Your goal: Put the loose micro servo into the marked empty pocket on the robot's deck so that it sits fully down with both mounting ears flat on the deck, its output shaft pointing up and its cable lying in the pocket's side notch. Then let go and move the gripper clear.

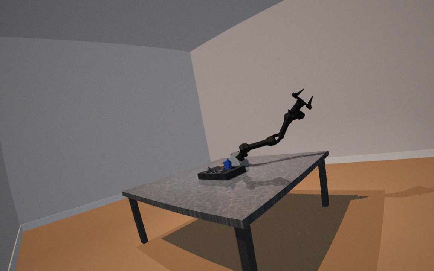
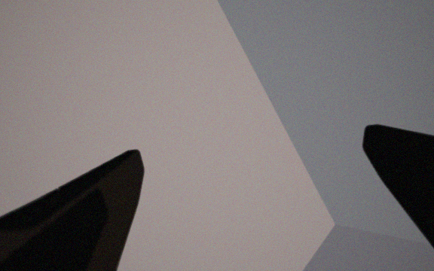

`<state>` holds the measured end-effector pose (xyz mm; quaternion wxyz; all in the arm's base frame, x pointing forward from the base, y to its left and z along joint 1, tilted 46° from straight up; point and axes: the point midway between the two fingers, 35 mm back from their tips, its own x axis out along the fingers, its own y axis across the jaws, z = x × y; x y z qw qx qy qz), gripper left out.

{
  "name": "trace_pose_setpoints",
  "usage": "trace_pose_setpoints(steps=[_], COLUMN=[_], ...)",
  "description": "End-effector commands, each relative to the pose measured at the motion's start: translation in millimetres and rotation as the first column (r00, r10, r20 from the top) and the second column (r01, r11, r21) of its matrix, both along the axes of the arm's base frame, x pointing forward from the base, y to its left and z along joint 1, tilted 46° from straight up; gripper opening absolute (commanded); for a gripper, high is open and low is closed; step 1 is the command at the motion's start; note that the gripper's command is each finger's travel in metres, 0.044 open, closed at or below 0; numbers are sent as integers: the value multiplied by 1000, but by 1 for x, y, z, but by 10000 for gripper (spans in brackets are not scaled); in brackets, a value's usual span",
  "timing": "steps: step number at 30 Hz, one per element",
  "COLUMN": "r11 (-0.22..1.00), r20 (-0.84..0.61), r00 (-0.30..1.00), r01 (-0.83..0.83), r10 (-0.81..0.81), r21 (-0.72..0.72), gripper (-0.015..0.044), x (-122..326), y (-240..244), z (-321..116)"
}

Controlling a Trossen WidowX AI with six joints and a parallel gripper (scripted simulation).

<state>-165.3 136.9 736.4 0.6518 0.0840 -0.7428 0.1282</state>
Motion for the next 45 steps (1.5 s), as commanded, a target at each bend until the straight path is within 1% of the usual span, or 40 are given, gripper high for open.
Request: trace_pose_setpoints(steps=[1, 8, 15, 17, 24, 31, 33, 39, 45], r11=[999, 987, 961, 953, 937, 898, 889, 879, 839], r20=[-68, -255, -434, -466, -539, -666, -687, -715, -783], r00=[998, 967, 900, 884, 838, 729, 711, 677, 564], r01=[11, 33, 77, 109, 124, 176, 204, 222, 267], r10=[-8, 9, 48, 37, 78, 157, 154, 173, 263], r21=[45, 158, 265, 284, 328, 404, 410, 423, 474], gripper=[440, 440, 440, 440, 440, 440, 440, 440, 440], x=[27, 96, 167, 180, 210, 268, 276, 290, 332], y=[-22, -77, -132, -144, -167, -212, -221, -231, -263], z=[7, 13, 4, 0, -12, -41, -47, -57, -93])
